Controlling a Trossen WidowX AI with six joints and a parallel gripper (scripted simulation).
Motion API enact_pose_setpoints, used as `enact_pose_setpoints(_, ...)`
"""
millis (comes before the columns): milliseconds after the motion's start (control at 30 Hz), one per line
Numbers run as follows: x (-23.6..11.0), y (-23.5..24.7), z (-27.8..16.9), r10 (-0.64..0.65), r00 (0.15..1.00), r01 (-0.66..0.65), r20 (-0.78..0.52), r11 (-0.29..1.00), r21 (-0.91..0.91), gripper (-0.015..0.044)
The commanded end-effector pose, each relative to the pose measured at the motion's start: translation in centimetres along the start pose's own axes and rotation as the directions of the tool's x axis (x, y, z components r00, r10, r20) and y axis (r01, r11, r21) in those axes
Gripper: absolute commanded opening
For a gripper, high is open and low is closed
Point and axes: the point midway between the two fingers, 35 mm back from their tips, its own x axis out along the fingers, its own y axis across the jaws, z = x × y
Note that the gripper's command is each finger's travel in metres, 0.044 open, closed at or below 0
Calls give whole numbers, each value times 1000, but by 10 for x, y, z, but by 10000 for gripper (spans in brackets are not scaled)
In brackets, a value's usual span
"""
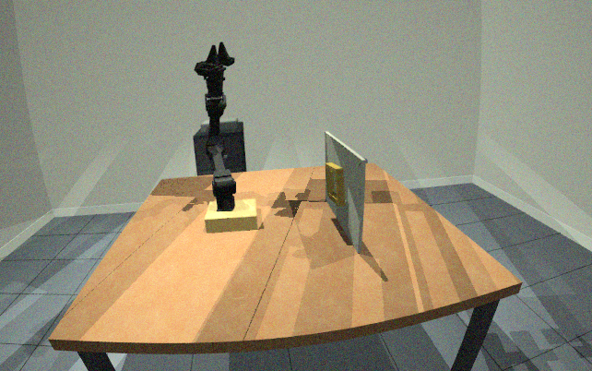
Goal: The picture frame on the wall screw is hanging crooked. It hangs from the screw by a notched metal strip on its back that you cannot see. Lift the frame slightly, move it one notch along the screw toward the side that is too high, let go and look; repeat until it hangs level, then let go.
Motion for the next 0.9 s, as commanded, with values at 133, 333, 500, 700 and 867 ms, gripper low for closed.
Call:
enact_pose_setpoints(133, -38, -67, -114, -17, 899, 111, -437, 975, 191, 260)
enact_pose_setpoints(333, -98, -104, -188, 27, 708, 291, -706, 899, 326, 260)
enact_pose_setpoints(500, -163, -123, -236, 114, 507, 484, -854, 783, 392, 260)
enact_pose_setpoints(700, -256, -126, -274, 298, 249, 731, -921, 567, 381, 260)
enact_pose_setpoints(867, -308, -122, -281, 418, 136, 856, -898, 407, 319, 260)
